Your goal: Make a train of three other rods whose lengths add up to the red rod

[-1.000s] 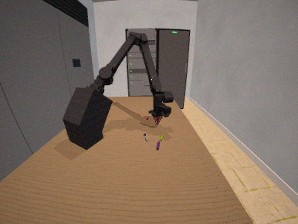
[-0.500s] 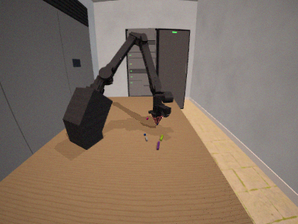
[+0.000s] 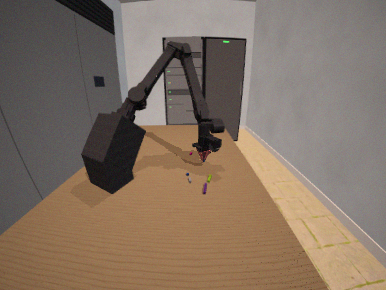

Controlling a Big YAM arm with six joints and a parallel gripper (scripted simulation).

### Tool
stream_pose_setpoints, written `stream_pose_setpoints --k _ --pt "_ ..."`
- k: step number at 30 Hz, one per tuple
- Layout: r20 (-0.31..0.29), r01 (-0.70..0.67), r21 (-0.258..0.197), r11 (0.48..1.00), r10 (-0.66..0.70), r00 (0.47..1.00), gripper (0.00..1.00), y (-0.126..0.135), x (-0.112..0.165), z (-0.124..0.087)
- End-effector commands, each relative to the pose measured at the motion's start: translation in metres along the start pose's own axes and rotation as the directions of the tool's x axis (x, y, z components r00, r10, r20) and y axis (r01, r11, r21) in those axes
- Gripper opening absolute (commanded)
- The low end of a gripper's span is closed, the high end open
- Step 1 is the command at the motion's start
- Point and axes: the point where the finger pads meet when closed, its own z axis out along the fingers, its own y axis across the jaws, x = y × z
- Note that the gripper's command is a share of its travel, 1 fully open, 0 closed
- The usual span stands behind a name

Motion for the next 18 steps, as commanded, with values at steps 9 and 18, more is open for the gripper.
stream_pose_setpoints --k 9,18 --pt "0.015 -0.003 -0.008 1.000 0.003 1.000 0.05 -0.0019 -0.0122 -0.0019" --pt "0.015 -0.002 -0.007 1.000 0.002 1.000 0.05 0.0019 -0.0138 -0.0022"
